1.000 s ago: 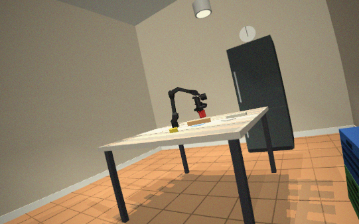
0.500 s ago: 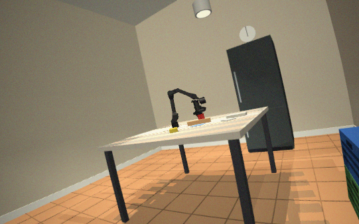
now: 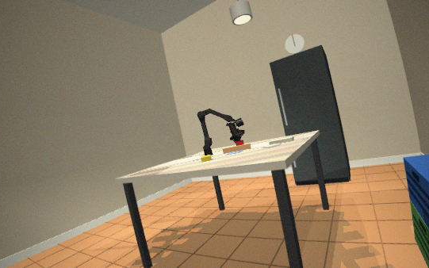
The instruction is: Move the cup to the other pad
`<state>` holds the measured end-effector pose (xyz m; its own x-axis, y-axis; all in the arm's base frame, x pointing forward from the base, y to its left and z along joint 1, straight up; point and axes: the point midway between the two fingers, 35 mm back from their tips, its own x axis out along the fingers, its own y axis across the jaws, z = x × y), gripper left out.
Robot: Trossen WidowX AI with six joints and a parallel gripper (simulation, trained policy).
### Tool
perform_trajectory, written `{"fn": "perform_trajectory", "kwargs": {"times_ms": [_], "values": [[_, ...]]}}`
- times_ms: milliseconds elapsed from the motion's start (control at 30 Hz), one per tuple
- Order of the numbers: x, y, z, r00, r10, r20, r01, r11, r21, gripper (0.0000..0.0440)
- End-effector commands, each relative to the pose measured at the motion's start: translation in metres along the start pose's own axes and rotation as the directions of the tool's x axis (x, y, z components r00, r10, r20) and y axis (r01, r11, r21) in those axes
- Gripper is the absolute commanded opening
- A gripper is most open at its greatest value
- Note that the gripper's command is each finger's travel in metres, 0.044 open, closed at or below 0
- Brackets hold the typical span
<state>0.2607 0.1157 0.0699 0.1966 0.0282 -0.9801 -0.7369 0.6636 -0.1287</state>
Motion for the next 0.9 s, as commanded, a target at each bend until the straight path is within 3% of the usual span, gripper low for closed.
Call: {"fn": "perform_trajectory", "kwargs": {"times_ms": [0, 333, 867], "values": [[-0.005, 0.002, 0.0, 1.0, 0.006, 0.03, -0.007, 1.0, 0.008, 0.0151], [-0.02, 0.005, -0.002, 0.996, 0.015, 0.09, -0.016, 1.0, 0.006, 0.0196], [-0.058, 0.003, 0.002, 0.978, -0.008, 0.21, 0.005, 1.0, 0.018, 0.0303]]}}
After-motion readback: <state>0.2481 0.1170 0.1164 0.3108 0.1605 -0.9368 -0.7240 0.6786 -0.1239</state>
